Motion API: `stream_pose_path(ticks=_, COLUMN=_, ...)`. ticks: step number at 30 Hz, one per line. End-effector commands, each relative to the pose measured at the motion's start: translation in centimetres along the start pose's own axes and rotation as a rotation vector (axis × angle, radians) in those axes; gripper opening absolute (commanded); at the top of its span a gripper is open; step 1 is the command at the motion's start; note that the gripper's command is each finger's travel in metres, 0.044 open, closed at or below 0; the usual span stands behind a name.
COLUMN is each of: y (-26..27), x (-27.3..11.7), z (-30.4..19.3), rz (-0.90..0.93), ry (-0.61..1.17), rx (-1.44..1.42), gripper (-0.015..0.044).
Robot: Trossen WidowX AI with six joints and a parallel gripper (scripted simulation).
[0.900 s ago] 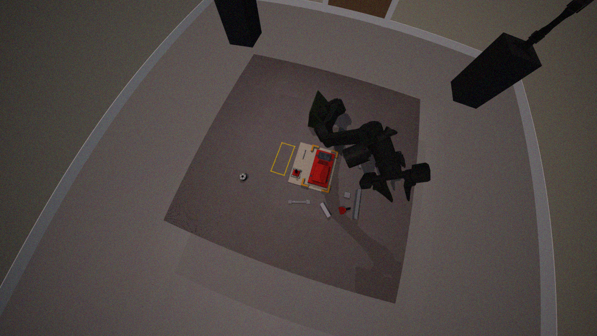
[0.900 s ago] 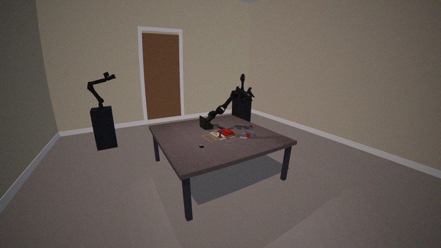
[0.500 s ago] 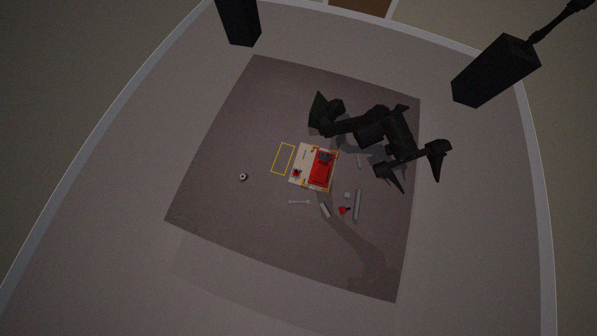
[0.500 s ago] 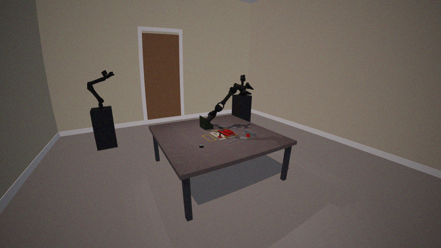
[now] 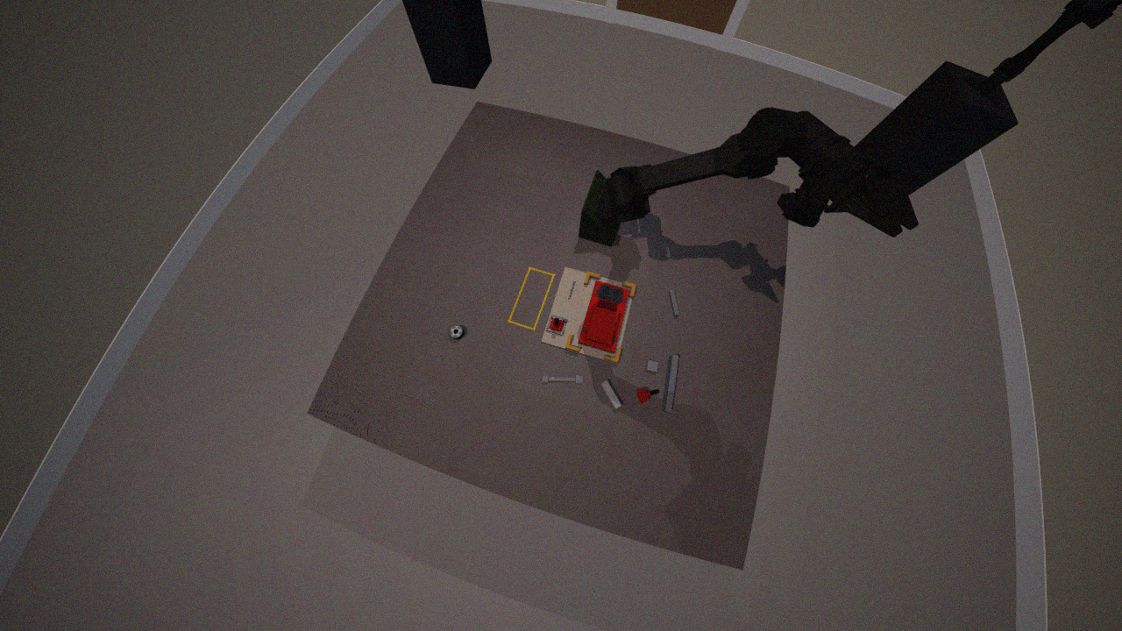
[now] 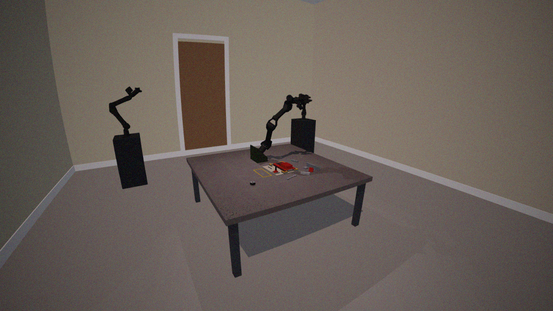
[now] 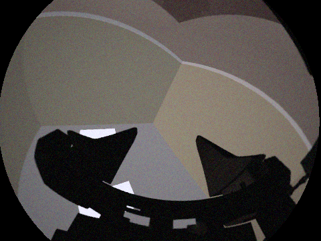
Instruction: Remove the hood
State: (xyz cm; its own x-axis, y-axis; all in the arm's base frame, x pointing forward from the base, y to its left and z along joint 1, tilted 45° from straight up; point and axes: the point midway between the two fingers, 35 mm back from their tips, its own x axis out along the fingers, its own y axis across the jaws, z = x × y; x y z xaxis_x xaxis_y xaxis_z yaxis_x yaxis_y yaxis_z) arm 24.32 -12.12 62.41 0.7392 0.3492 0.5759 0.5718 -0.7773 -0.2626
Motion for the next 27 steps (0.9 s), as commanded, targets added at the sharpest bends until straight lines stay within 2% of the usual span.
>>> stream_pose_path(ticks=1, y=-3.6, x=-1.2, z=-2.4, rz=-0.010, ry=0.082, rx=-0.221, gripper=0.0440)
stream_pose_path(ticks=7, y=-9.7, x=-2.7, z=-4.8, rz=-0.022, ry=0.189, rx=-0.570, gripper=0.0440)
stream_pose_path(ticks=13, y=-16.1, x=-3.5, z=-5.0, rz=-0.046, ry=0.271, rx=-0.915, gripper=0.0440)
stream_pose_path(ticks=20, y=-22.9, x=-3.4, z=-2.5, rz=-0.105, ry=0.324, rx=-1.288, gripper=0.0440)
stream_pose_path(ticks=27, y=-27.8, x=-2.2, z=2.3, rz=-0.181, ry=0.305, rx=-1.567, gripper=0.0440)
